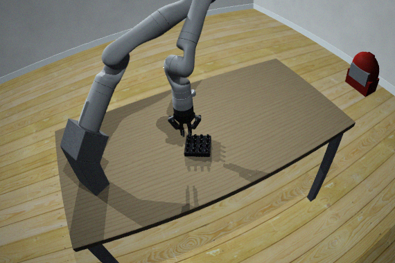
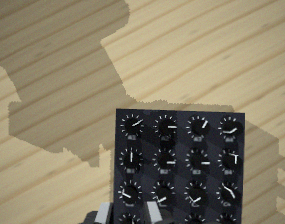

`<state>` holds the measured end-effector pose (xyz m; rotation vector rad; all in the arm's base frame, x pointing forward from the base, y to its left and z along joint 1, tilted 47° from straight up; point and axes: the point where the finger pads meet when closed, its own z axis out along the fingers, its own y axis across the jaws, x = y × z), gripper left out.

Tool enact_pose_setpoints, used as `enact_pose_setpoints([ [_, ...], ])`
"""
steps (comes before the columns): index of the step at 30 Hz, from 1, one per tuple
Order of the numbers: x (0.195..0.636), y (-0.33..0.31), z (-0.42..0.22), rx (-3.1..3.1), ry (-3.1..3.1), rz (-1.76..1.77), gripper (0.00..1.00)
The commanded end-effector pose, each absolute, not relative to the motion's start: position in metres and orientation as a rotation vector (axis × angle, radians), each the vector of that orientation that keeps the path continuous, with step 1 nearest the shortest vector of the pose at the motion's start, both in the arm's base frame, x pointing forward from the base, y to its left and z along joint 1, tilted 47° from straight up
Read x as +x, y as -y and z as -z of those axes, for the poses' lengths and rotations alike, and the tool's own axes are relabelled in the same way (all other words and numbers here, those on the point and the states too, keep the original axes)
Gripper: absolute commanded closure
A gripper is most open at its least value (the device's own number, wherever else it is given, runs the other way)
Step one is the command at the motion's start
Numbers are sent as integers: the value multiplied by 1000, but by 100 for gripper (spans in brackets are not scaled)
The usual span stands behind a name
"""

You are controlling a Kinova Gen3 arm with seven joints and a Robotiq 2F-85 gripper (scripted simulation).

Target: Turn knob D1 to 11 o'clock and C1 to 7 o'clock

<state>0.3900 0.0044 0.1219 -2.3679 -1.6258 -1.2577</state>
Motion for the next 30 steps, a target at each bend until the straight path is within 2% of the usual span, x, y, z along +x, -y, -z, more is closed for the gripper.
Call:
enact_pose_setpoints([
  [1, 390, -4, -122, -2369, 1626, 1258, 81],
  [30, 393, -6, -119, -2368, 1625, 1258, 81],
])
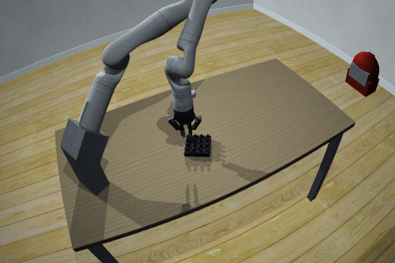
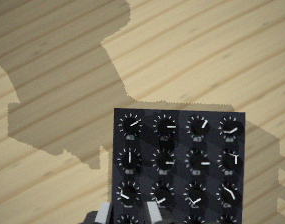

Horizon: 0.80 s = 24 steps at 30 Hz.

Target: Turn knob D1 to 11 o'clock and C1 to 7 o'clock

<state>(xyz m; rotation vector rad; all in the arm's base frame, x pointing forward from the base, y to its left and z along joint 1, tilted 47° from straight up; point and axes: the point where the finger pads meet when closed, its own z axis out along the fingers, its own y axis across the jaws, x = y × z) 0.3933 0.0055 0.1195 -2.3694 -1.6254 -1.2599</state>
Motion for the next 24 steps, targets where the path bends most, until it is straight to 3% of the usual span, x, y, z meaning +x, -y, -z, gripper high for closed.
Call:
enact_pose_setpoints([
  [1, 394, -7, -118, -2368, 1625, 1258, 81],
  [24, 409, -17, -102, -2368, 1625, 1258, 81],
])
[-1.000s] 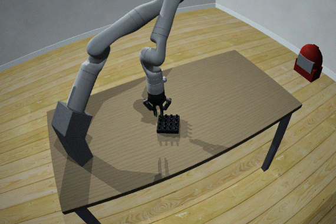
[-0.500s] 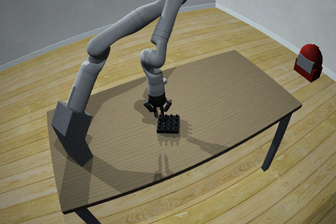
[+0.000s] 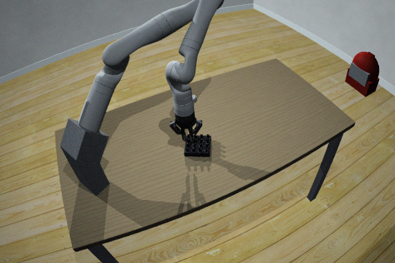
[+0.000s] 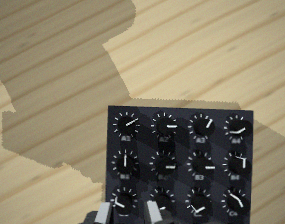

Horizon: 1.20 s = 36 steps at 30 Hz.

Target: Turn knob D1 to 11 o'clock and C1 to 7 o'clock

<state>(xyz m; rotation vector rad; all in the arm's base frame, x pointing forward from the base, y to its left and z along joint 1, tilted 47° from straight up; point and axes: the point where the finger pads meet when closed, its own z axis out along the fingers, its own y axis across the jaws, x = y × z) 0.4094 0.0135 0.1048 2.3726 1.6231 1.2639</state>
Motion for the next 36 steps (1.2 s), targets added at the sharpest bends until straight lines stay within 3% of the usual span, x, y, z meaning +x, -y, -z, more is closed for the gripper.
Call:
enact_pose_setpoints([
  [1, 410, -17, -101, 2377, -1631, -1263, 81],
  [36, 417, -22, -94, 2377, -1631, -1263, 81],
])
